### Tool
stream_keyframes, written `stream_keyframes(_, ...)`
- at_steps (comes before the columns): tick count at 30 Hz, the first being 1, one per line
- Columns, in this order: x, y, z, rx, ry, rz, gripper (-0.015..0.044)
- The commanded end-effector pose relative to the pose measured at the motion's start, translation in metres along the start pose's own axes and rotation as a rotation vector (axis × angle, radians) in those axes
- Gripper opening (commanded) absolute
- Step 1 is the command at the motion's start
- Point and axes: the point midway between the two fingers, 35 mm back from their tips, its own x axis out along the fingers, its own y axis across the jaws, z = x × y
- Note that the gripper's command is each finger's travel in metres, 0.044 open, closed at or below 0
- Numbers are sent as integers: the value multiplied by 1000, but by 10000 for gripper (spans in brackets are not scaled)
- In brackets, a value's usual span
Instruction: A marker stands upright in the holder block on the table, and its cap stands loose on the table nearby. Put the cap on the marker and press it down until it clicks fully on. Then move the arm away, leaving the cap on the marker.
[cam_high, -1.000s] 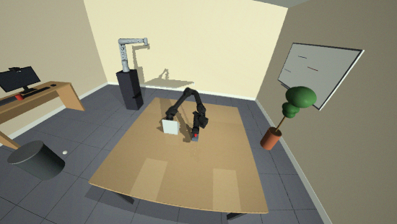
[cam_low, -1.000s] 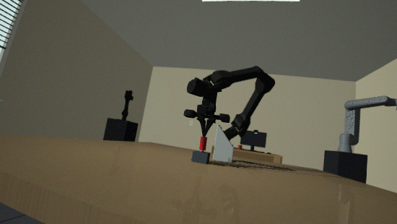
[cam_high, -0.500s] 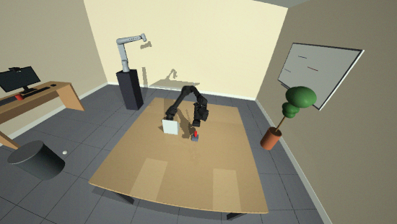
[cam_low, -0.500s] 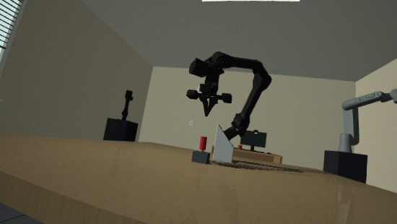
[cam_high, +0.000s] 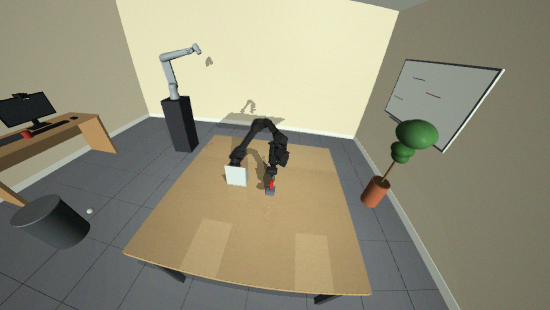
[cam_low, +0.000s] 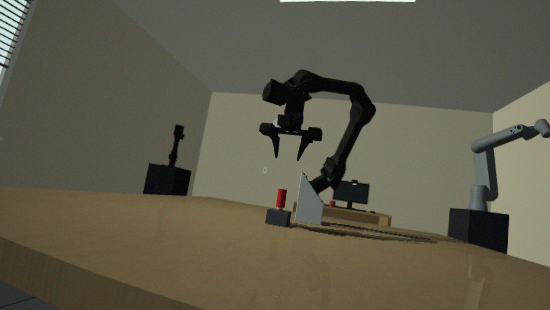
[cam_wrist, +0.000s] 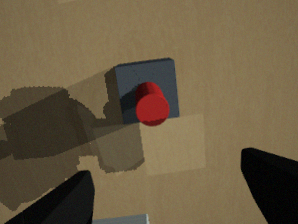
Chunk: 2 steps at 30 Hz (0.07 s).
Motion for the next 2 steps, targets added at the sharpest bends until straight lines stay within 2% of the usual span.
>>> stream_keyframes(1, 0, 0, -1, -5, 3, 0, 420)
stream_keyframes(2, 0, 0, -1, -5, 3, 0, 440)
